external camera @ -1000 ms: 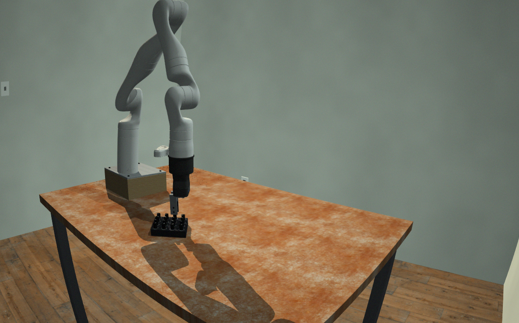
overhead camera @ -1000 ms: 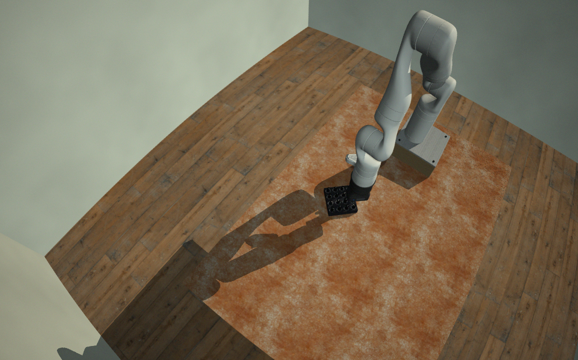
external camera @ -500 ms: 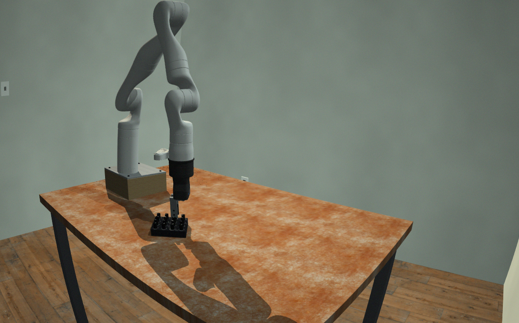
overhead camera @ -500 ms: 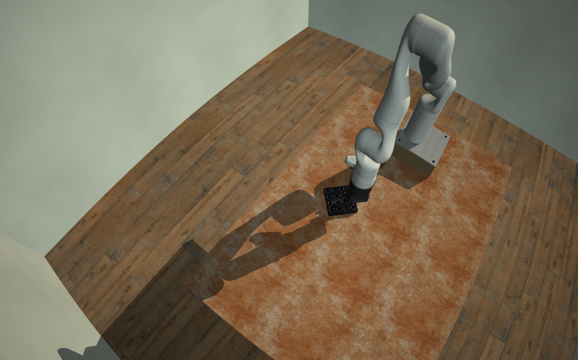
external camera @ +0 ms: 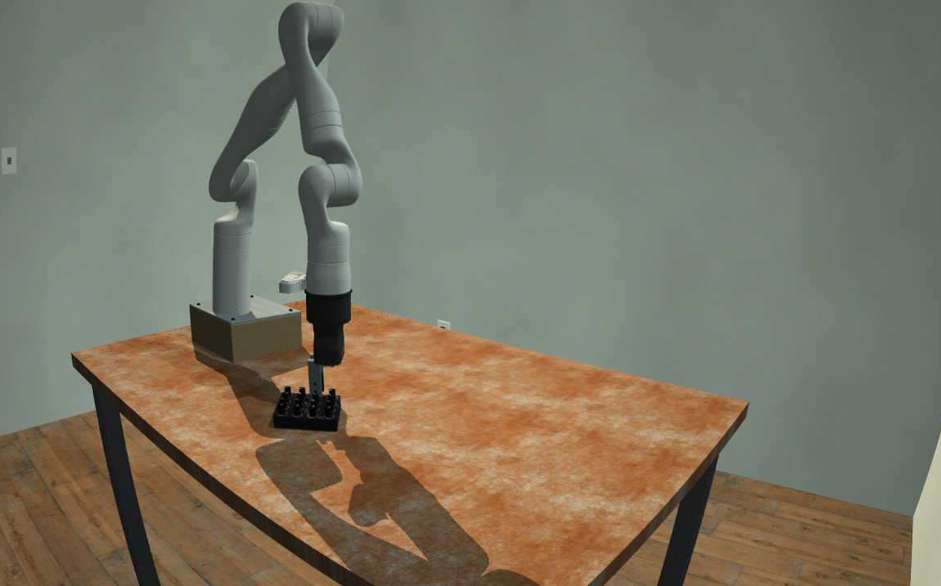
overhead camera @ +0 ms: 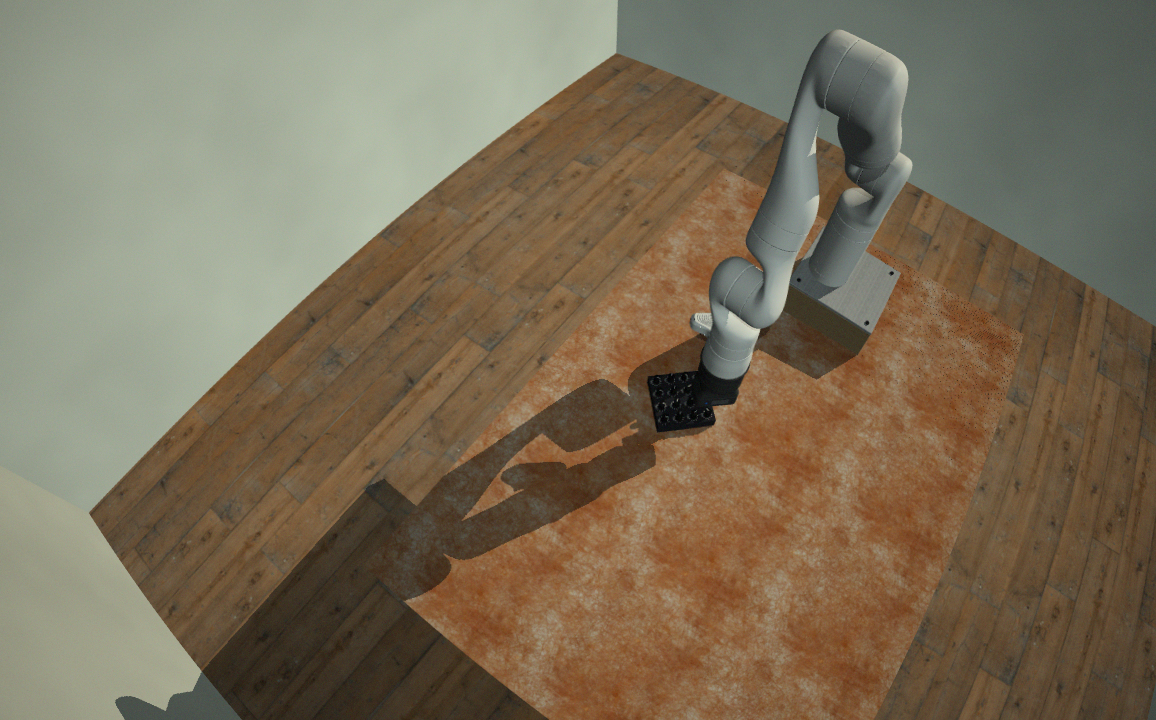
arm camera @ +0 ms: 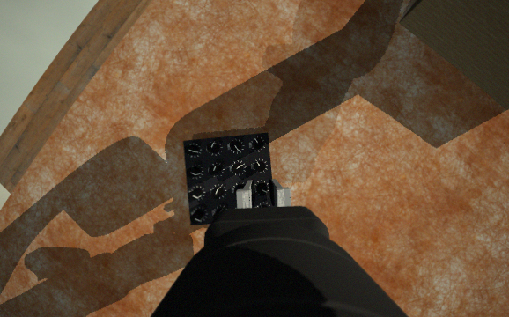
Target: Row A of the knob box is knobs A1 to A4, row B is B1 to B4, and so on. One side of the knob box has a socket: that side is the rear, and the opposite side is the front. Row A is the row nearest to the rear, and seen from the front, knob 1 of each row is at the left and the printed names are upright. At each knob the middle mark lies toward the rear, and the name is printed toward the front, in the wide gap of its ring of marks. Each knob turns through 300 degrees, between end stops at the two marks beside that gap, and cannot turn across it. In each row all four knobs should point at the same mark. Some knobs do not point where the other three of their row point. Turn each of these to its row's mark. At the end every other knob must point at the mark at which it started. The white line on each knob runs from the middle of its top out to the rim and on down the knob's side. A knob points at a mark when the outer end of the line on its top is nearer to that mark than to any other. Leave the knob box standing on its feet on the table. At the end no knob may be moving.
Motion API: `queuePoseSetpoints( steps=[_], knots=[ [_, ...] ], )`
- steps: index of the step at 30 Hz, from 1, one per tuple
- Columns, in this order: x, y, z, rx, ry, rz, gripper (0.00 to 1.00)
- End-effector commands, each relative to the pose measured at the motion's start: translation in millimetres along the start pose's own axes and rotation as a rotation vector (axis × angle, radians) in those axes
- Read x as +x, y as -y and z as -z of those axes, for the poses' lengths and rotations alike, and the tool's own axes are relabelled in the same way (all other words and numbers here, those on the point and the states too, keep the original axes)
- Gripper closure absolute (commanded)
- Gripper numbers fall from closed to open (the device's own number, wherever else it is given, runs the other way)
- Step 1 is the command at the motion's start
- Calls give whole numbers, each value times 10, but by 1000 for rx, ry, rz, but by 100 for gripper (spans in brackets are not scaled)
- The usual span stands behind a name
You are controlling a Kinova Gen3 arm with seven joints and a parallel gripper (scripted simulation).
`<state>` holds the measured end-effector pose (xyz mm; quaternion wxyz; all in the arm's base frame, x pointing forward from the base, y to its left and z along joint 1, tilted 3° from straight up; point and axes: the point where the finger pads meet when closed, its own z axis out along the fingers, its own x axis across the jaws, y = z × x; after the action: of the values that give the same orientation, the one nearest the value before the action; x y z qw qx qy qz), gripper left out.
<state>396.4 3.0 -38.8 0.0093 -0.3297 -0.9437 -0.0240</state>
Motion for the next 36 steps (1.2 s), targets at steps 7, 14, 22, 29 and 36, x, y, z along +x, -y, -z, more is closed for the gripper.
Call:
queuePoseSetpoints(
  steps=[7,14,22,29,36],
  knots=[
    [-5,-4,5,-1,1,0,54],
    [-5,-4,5,-1,1,0,54],
    [-5,-4,5,-1,1,0,54],
    [-5,-4,5,-1,1,0,70],
    [-5,-4,5,-1,1,0,70]
  ],
)
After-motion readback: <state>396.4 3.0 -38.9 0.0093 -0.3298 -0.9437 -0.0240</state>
